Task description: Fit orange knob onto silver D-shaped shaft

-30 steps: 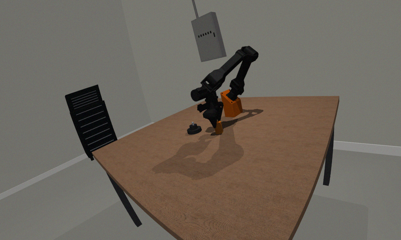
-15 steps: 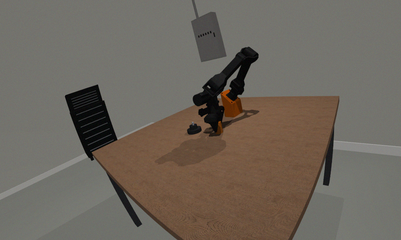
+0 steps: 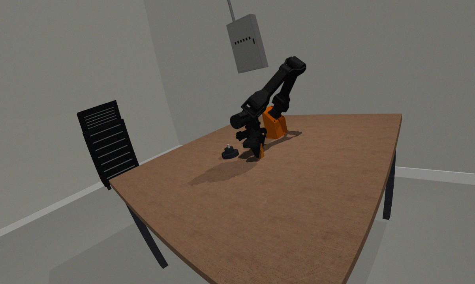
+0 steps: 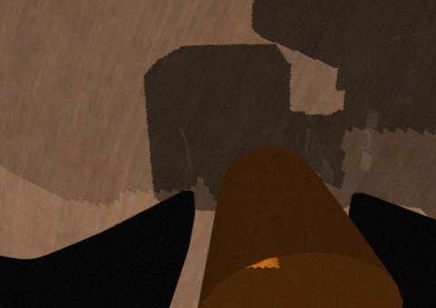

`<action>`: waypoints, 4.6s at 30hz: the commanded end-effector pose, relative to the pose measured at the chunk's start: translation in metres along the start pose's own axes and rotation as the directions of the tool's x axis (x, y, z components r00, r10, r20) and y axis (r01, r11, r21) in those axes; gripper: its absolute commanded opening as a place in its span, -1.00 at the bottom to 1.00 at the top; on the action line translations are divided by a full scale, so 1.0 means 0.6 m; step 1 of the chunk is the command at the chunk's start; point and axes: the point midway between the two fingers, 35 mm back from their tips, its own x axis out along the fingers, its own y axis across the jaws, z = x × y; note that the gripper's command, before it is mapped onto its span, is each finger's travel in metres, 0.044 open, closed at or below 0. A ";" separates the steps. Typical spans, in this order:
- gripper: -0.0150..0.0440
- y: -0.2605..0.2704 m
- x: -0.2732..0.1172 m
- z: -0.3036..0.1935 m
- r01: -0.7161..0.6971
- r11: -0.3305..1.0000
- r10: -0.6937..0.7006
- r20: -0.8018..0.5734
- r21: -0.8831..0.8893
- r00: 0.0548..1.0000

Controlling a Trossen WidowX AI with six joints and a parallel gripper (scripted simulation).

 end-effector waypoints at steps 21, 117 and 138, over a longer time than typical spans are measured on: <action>-0.49 0.008 -0.049 0.009 0.001 1.000 -0.001 0.008 0.005 1.000; -0.49 -0.080 -0.141 0.276 0.001 1.000 -0.001 0.007 0.004 1.000; -0.49 -0.078 -0.103 0.279 0.000 1.000 0.000 0.006 0.002 1.000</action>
